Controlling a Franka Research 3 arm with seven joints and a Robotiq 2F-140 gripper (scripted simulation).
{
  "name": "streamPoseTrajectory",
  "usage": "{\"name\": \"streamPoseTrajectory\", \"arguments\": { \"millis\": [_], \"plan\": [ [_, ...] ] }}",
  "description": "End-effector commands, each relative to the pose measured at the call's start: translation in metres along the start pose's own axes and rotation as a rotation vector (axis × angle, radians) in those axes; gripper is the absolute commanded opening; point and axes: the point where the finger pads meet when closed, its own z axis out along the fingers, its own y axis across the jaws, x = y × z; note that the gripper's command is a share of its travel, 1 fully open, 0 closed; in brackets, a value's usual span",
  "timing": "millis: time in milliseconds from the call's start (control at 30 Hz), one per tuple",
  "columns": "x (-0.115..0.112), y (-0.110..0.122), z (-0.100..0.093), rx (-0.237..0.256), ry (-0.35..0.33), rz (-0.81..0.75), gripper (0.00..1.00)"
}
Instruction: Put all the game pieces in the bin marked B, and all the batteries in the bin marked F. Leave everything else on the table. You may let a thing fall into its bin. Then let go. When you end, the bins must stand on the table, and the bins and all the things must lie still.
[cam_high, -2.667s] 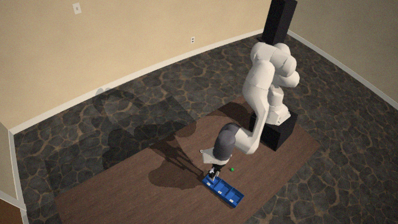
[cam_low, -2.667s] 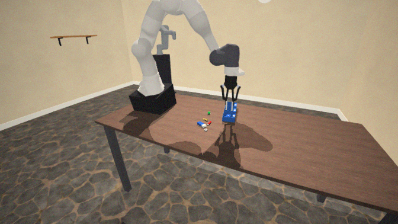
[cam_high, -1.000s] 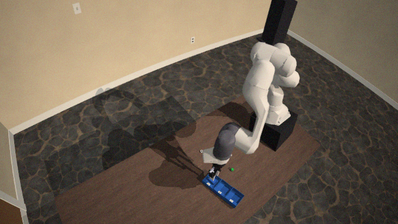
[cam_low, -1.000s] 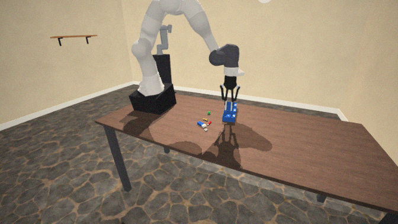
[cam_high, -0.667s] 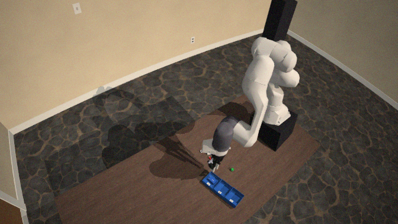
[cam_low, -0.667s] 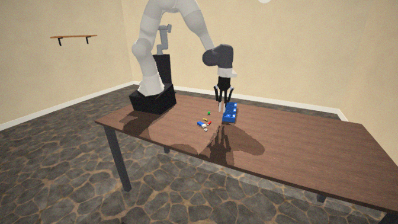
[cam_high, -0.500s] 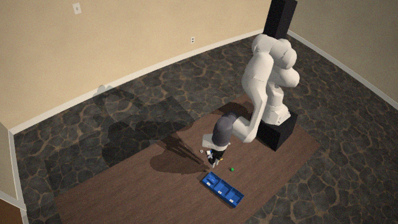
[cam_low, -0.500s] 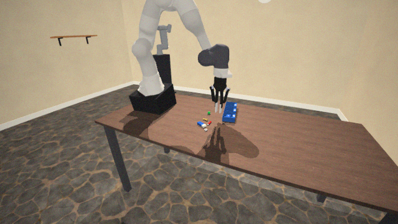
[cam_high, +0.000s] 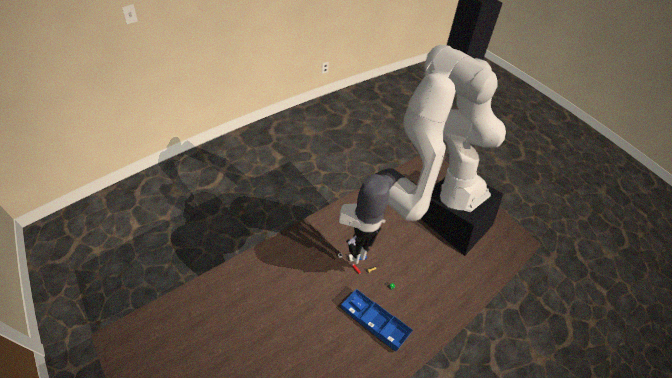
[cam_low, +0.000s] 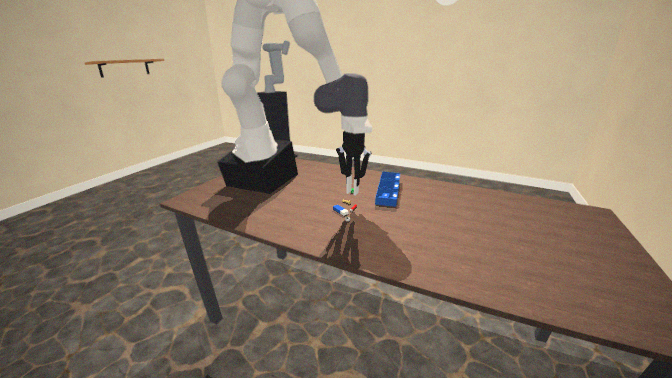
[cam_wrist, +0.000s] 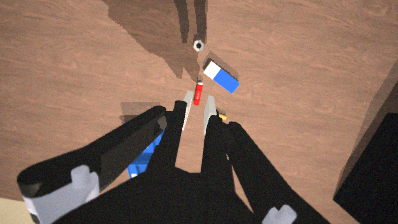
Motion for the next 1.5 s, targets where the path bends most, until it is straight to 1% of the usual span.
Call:
{"name": "streamPoseTrajectory", "arguments": {
  "millis": [0,400,1400,1467],
  "plan": [
    [-0.0016,-0.0027,-0.0012,0.011,-0.001,-0.023,0.15],
    [-0.0063,-0.0032,-0.0012,0.011,-0.001,-0.023,0.15],
    [-0.0062,-0.0017,-0.0012,0.011,-0.001,-0.023,0.15],
    [-0.0061,-0.0016,0.0068,0.011,-0.001,-0.023,0.15]
  ]
}}
